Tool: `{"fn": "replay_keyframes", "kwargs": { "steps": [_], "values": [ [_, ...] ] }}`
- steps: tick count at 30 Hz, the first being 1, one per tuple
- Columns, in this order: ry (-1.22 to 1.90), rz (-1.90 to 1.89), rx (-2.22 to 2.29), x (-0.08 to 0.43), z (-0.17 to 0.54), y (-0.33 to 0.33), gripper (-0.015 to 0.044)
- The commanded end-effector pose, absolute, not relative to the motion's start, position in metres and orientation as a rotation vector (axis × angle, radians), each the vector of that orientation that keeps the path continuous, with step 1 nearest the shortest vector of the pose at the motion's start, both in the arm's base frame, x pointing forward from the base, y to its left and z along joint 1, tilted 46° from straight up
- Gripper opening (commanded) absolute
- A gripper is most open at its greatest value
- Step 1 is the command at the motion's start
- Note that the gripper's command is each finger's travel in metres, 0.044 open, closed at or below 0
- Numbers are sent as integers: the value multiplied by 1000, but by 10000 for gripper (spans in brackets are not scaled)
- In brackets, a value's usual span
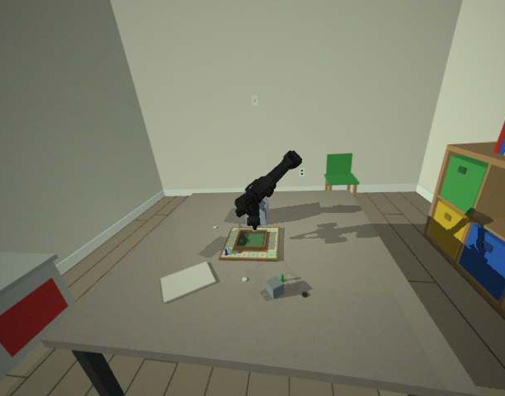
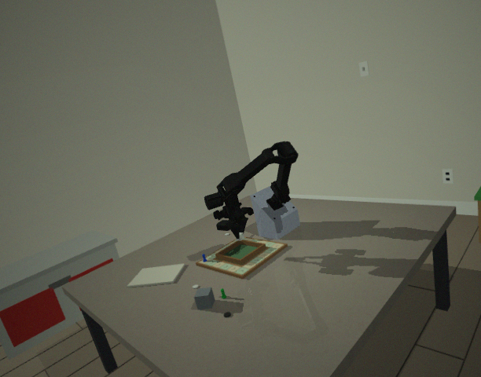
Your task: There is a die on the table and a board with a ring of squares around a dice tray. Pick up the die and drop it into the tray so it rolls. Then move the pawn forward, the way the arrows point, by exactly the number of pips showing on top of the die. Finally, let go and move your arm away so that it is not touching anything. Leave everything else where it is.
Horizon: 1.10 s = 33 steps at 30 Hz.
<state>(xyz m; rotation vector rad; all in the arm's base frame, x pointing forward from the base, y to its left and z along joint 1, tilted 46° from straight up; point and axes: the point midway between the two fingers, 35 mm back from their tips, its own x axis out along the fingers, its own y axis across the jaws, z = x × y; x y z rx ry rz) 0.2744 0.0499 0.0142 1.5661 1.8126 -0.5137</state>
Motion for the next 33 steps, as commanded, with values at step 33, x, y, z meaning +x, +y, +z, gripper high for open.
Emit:
{"fn": "replay_keyframes", "kwargs": {
  "steps": [33],
  "values": [
    [1337,-1121,1162,258,-21,42,0]
  ]
}}
